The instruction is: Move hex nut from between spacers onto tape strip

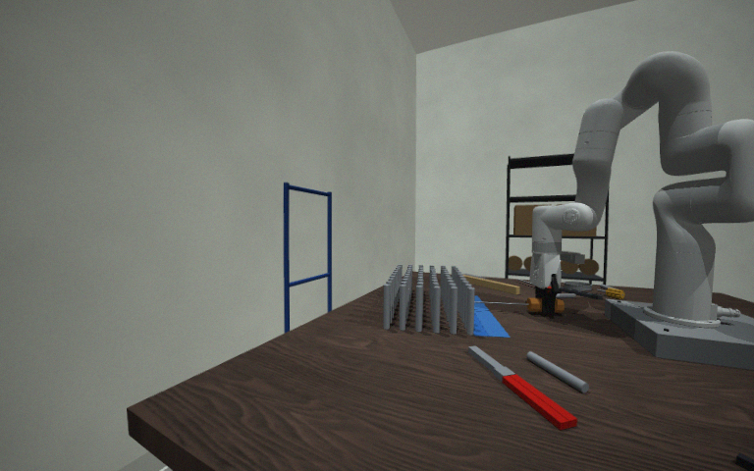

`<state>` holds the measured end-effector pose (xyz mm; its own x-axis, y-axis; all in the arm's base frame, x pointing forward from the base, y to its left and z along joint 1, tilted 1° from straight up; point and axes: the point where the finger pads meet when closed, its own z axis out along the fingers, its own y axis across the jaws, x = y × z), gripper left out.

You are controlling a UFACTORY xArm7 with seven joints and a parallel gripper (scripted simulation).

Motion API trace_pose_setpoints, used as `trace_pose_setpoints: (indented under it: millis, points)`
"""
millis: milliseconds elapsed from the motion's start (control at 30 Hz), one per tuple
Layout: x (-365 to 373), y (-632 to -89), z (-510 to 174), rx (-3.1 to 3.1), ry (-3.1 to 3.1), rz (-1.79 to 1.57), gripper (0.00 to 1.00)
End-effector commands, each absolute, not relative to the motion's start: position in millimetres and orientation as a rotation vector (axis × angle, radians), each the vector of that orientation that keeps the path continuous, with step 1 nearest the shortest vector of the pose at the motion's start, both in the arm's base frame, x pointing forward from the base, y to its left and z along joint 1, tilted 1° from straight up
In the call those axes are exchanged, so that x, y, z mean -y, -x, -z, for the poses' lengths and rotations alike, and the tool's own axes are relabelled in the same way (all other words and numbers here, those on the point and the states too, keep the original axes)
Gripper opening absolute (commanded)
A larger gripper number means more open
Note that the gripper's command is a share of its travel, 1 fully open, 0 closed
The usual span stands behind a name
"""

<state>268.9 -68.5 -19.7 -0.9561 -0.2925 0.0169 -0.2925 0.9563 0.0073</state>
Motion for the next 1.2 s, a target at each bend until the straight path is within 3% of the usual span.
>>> trace_pose_setpoints:
  millis: [0,500,1167]
  points:
    - [68,-271,19,3.092,-0.462,0.007,0.0]
    - [62,-291,20,3.092,-0.462,0.007,0.0]
    - [42,-357,21,3.092,-0.462,0.007,0.0]
